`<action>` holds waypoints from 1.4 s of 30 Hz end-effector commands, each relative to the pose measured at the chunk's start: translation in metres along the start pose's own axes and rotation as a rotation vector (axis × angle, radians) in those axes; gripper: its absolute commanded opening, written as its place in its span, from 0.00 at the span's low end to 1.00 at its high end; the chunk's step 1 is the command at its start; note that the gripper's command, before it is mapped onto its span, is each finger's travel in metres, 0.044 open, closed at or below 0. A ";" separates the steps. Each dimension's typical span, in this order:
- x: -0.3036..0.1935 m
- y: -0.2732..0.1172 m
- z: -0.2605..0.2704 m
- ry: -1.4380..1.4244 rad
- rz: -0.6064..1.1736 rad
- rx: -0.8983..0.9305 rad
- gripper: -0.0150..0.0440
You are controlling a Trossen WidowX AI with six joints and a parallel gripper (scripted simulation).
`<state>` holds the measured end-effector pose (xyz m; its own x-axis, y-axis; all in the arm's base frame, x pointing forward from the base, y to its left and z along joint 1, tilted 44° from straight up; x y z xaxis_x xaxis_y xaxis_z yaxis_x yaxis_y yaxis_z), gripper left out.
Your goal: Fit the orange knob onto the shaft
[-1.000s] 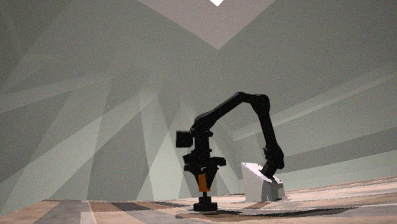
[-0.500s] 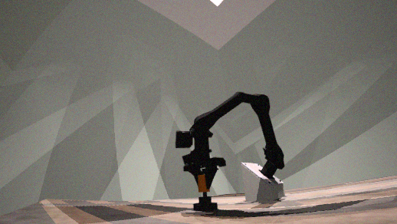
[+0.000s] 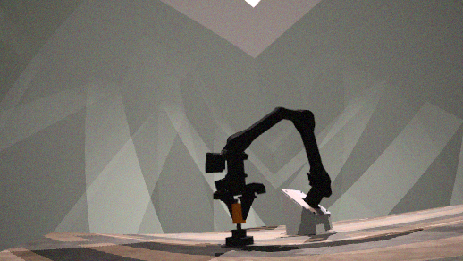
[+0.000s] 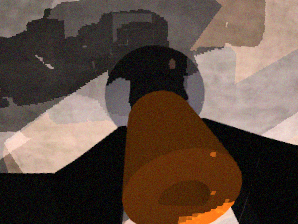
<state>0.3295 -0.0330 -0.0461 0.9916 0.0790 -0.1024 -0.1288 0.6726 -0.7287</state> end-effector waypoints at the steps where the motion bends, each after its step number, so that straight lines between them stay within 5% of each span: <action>1: 0.002 -0.005 0.001 -0.101 -0.011 -0.002 0.25; 42: 0.003 0.000 0.000 -0.101 -0.011 -0.002 0.25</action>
<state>0.3324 -0.0329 -0.0463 0.9878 0.1529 -0.0278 -0.1243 0.6699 -0.7320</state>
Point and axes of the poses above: the point midway between the two fingers, 35 mm back from their tips, its own y axis out along the fingers, its own z axis across the jaws, x = y × z, the point moved 3 cm from there along -y, back along the fingers, and after that the axes turned 10 degrees about y, right-handed, at the moved point
